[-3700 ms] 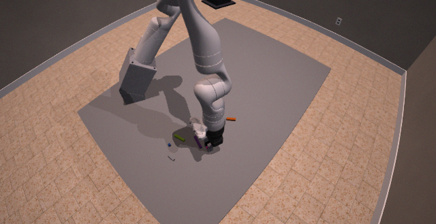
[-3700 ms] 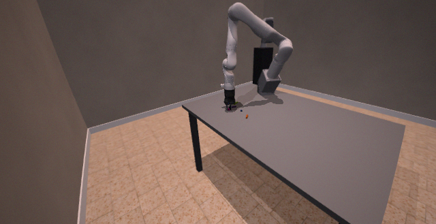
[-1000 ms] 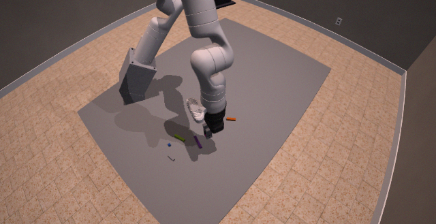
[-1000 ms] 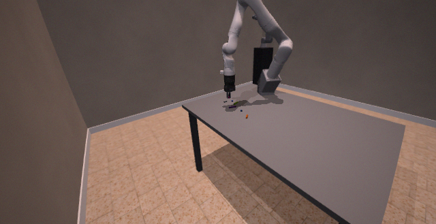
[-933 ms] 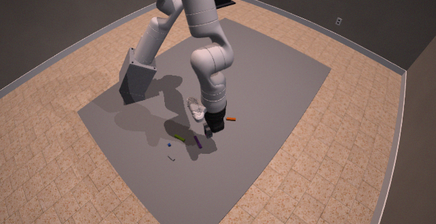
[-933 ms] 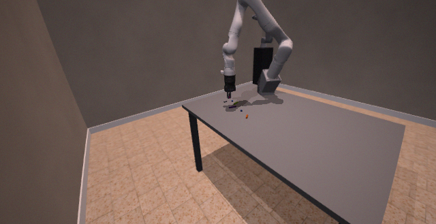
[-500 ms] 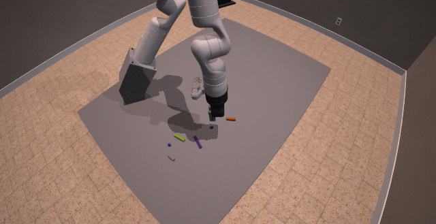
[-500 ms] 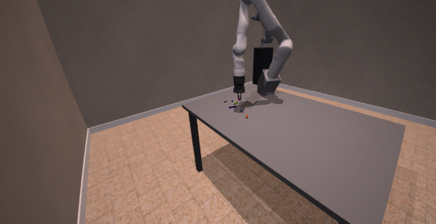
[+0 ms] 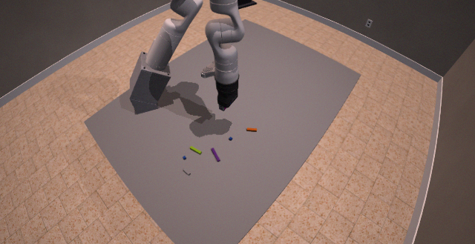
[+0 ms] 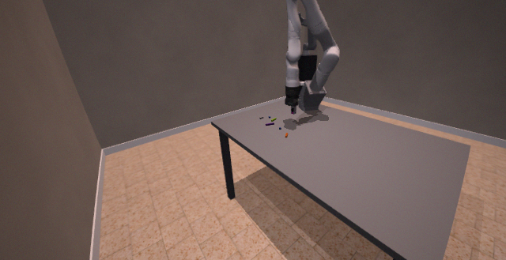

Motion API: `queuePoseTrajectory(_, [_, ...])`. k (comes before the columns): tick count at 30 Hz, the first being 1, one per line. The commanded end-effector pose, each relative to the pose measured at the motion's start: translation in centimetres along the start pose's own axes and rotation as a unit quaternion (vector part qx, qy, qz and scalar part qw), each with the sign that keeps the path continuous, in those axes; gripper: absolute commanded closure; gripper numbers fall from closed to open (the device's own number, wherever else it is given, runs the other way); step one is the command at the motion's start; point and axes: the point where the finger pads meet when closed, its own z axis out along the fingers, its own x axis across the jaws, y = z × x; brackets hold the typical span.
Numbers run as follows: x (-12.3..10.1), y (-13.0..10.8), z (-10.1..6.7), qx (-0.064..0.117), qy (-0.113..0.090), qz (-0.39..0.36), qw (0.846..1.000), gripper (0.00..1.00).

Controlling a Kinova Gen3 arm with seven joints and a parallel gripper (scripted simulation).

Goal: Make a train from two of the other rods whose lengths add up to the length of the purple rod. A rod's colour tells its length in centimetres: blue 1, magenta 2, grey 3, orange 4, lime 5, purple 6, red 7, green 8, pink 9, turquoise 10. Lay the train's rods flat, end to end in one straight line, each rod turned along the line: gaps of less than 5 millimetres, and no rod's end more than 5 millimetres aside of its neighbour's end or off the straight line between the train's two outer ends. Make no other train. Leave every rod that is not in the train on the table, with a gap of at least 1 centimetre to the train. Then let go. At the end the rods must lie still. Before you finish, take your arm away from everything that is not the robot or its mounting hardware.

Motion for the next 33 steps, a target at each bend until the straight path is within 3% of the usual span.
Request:
queuePoseTrajectory(1, [0.0, -0.1, -0.2, 0.001, -0.004, 0.000, 1.000, 0.76])
queuePoseTrajectory(20, [0.0, -0.2, 0.0, 0.001, -0.004, 0.001, 1.000, 0.76])
queuePoseTrajectory(33, [0.0, -0.2, 2.6, 0.001, -0.004, 0.001, 1.000, 0.76])
